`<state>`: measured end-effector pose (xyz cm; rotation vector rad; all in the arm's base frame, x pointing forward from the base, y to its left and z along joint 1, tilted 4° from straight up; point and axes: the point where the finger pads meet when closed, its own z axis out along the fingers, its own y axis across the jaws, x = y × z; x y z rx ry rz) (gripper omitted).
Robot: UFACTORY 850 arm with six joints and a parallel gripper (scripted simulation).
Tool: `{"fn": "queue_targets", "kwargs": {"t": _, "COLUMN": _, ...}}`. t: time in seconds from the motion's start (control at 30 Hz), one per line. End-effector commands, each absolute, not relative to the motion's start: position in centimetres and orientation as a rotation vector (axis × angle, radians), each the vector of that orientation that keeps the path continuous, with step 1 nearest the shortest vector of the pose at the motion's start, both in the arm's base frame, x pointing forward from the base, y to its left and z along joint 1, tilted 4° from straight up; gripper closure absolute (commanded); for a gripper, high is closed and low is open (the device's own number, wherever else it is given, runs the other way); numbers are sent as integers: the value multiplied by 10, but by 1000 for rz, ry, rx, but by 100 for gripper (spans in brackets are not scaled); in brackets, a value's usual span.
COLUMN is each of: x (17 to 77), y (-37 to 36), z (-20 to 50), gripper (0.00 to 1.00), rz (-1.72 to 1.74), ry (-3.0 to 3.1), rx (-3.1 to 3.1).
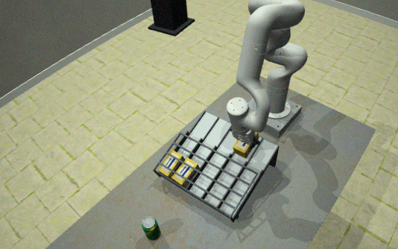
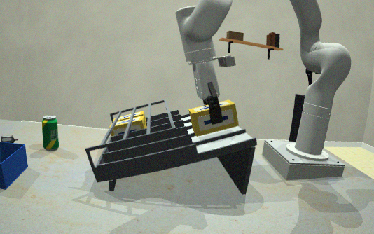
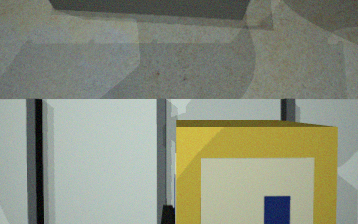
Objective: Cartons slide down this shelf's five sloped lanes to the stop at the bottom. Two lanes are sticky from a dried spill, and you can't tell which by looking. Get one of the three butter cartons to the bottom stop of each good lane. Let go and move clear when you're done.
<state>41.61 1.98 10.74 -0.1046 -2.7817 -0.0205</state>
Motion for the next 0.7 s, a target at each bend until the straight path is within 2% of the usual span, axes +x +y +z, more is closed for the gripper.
{"fn": "queue_targets", "kwargs": {"t": 0.0, "x": 417, "y": 20, "z": 108, "gripper": 100, "rz": -21, "ry": -2783, "rx": -105}}
{"fn": "queue_targets", "kwargs": {"t": 0.67, "x": 416, "y": 20, "z": 103, "gripper": 100, "rz": -21, "ry": -2783, "rx": -105}}
